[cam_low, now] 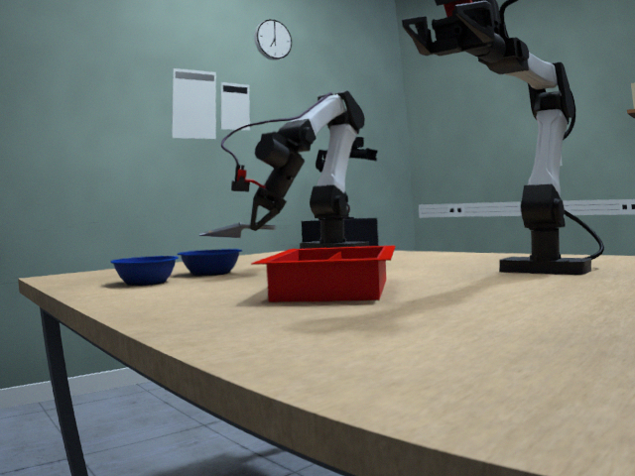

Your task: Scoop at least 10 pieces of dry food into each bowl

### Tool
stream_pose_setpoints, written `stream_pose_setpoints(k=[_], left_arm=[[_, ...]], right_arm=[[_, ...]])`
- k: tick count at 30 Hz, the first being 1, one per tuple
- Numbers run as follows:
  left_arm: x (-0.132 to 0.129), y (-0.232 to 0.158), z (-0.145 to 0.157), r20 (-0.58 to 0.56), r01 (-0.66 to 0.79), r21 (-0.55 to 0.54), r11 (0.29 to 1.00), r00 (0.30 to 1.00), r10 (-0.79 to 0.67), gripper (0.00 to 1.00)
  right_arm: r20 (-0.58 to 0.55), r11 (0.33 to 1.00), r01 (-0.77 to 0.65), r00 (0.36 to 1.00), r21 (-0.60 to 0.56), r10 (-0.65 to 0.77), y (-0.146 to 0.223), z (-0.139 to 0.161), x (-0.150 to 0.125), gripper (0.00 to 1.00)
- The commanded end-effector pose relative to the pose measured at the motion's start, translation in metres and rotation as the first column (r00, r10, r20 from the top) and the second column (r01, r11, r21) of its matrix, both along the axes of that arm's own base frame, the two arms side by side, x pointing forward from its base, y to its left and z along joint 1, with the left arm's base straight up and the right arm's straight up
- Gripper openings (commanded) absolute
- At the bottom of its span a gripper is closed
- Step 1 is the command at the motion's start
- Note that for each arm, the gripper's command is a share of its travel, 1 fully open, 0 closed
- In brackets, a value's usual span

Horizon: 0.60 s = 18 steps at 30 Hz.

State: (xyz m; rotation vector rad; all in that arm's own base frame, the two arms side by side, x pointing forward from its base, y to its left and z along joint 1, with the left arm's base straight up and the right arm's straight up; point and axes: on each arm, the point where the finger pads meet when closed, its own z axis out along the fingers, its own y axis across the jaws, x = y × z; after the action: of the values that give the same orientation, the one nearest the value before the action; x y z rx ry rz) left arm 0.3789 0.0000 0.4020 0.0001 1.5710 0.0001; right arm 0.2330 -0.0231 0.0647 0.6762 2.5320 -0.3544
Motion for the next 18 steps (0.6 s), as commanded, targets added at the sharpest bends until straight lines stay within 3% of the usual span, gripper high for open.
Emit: stream_pose_setpoints(k=[1, 18], left_arm=[[-0.0038, 0.0000, 0.0157, 0.040, 0.000, -0.001, 1.000, 0.999, 0.000, 1.00], [-0.0038, 0.0000, 0.0157, 0.040, 0.000, -0.001, 1.000, 0.999, 0.000, 1.00]], right_arm=[[0.039, 1.000, -0.002, 0.999, 0.031, 0.000, 0.0005, 0.0155, 0.0090, 0.00], [0.030, 0.995, -0.003, 1.000, 0.103, 0.000, -0.0011, 0.0211, 0.0108, 0.00]])
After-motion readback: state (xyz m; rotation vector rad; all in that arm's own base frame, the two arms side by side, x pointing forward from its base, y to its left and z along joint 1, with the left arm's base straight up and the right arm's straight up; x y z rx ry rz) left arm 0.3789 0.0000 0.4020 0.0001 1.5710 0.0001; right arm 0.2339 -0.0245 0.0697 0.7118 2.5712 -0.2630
